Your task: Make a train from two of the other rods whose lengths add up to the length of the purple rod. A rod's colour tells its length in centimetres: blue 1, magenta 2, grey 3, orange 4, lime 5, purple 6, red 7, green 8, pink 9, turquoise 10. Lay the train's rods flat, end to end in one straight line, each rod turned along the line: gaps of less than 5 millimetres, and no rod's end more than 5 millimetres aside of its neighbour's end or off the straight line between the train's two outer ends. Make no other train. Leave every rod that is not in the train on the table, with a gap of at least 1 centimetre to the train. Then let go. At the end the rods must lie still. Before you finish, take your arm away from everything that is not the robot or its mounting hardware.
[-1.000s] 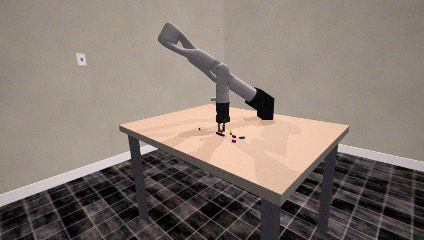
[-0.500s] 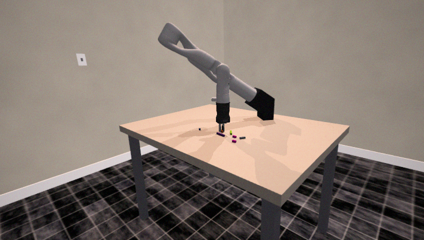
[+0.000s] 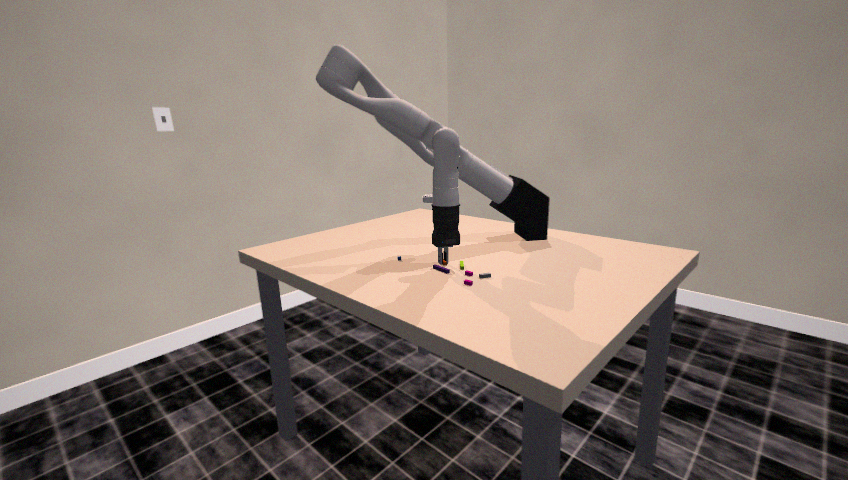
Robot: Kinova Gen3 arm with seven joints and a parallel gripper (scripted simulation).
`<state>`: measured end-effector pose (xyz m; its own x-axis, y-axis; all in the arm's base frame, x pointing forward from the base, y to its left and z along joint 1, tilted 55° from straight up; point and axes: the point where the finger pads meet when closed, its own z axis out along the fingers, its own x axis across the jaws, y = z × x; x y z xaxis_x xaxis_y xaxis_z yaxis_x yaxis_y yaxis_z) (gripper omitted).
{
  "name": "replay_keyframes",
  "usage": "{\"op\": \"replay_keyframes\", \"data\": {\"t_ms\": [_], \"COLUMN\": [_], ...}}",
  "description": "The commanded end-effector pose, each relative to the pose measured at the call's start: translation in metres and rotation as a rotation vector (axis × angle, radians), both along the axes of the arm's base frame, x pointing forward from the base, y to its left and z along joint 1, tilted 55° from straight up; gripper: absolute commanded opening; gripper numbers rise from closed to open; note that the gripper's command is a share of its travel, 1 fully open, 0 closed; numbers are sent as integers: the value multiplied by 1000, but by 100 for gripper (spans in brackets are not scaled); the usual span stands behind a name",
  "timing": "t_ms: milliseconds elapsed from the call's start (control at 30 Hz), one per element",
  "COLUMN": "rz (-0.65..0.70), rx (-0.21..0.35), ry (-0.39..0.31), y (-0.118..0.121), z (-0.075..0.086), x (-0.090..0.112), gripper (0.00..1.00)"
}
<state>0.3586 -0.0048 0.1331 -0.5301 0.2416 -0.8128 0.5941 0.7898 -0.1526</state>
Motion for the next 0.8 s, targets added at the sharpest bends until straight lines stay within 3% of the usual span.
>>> {"op": "replay_keyframes", "data": {"t_ms": [0,533,767], "rz": [-7,-14,-6], "rx": [8,8,4], "ry": [-1,-1,4], "y": [-1,-1,6], "z": [-2,-2,6], "x": [-1,-3,-9], "gripper": [24,24,24]}}
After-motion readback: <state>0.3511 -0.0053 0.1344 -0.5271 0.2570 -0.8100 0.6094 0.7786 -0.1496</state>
